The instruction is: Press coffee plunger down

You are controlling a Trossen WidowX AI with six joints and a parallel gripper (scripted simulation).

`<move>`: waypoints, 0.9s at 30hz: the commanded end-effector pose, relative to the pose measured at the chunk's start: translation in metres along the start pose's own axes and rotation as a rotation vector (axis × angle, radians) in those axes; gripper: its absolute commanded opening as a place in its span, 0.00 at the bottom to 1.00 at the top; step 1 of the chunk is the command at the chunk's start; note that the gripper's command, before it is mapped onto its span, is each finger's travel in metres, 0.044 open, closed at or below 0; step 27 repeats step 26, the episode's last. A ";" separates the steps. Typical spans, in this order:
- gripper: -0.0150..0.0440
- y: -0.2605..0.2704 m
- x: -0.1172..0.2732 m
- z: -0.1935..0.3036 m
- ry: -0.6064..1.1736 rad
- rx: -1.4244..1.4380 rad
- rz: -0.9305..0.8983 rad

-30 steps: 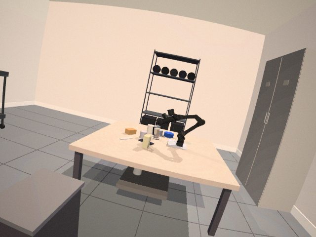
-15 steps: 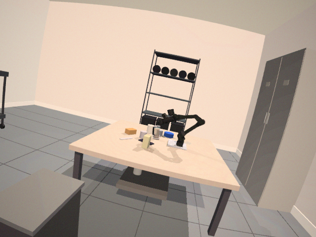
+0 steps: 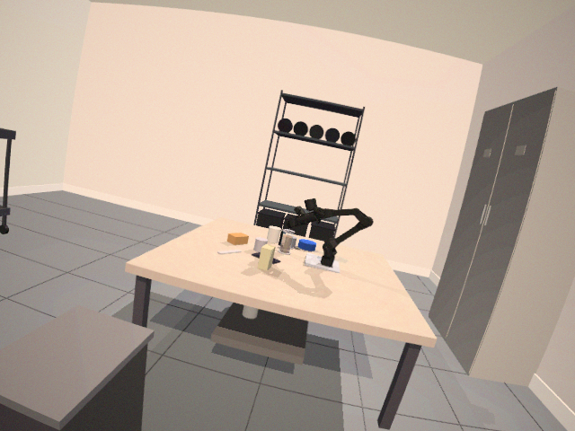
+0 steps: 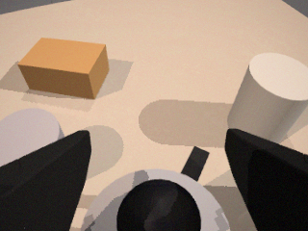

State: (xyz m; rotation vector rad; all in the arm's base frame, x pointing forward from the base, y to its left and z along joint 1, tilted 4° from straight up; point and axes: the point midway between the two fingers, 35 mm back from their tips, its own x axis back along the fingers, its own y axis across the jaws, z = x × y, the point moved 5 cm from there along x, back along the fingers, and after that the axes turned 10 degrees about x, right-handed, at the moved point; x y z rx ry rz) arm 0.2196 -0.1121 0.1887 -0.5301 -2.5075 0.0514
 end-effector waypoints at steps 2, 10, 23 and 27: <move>0.95 0.000 0.000 0.000 -0.001 0.000 0.000; 1.00 -0.002 0.011 -0.014 0.003 0.001 -0.002; 1.00 -0.009 0.060 -0.055 0.018 -0.002 -0.005; 1.00 -0.009 0.060 -0.055 0.018 -0.002 -0.005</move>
